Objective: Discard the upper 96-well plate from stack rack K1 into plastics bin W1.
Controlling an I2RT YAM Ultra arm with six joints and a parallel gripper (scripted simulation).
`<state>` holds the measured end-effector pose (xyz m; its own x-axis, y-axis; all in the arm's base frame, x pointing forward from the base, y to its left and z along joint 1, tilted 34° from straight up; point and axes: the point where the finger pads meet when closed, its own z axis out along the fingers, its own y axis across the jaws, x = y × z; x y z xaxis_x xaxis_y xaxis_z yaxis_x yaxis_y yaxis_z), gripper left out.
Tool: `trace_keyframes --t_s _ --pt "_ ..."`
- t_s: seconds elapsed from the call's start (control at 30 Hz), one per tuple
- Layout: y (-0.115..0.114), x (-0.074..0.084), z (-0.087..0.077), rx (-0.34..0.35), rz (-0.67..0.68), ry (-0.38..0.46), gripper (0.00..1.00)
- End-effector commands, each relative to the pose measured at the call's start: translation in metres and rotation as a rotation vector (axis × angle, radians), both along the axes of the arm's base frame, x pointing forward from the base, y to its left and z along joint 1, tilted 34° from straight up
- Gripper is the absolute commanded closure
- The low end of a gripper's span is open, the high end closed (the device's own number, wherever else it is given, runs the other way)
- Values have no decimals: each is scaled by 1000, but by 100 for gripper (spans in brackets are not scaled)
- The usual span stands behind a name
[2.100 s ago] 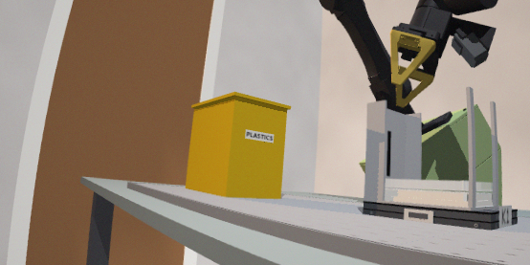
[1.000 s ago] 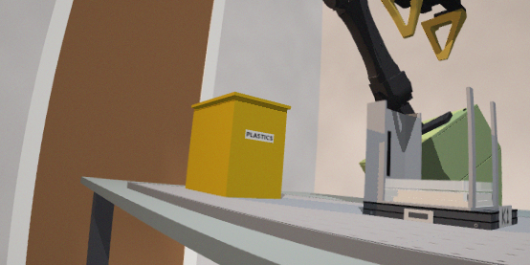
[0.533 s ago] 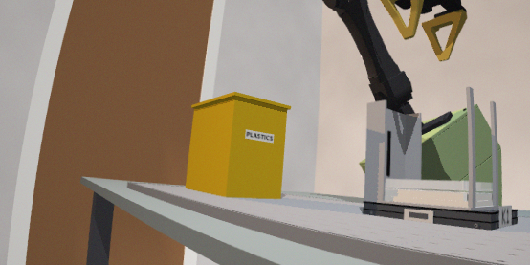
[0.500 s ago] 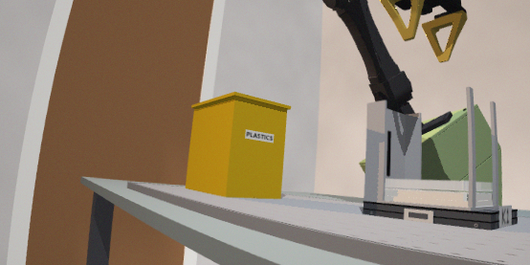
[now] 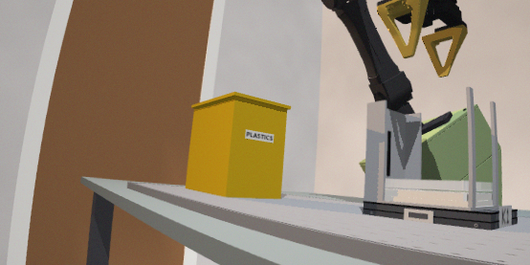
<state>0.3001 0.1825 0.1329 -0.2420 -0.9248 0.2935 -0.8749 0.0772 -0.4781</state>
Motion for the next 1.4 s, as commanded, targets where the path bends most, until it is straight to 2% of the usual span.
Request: trace_keyframes --t_s 0.0,1.37 --pt "4 4 0 17 14 -15 0" --pt "-17 29 -48 17 14 -16 0"
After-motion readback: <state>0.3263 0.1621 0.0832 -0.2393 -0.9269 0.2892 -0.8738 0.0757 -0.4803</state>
